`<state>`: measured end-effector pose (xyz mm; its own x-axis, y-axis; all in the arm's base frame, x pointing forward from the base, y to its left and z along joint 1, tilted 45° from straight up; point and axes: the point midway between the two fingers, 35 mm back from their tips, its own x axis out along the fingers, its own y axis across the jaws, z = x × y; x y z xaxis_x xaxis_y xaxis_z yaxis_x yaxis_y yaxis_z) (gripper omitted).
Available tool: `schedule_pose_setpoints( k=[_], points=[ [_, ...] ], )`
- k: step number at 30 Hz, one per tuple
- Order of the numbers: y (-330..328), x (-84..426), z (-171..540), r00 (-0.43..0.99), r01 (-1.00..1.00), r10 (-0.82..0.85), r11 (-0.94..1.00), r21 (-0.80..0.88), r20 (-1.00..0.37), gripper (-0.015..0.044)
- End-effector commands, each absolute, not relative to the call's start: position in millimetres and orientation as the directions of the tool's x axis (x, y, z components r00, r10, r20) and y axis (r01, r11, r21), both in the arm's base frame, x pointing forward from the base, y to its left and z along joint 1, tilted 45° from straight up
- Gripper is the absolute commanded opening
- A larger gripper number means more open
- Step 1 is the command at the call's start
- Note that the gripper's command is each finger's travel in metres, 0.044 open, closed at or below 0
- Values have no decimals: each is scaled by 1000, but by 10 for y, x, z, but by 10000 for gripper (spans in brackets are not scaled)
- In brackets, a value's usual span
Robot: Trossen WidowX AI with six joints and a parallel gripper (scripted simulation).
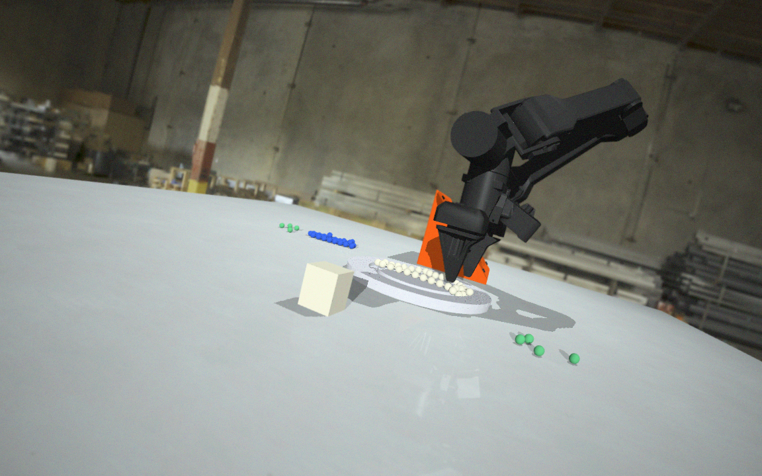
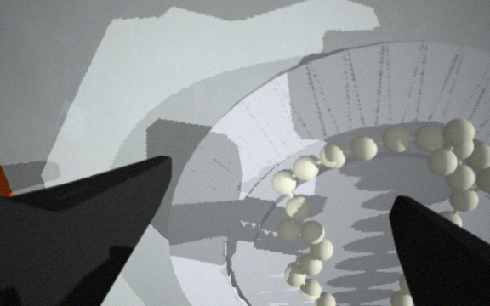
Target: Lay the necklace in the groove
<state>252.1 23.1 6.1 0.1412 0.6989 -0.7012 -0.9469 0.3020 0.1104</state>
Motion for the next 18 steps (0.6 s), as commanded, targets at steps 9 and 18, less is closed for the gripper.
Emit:
schedule_pose_setpoints(
  k=[9, 18],
  points=[
    [210, 2523, 74, 143, -947, 696, 304, 108, -703, 440],
    [192, 2525, 80, 144, -893, 696, 397, 210, -704, 361]
  ],
)
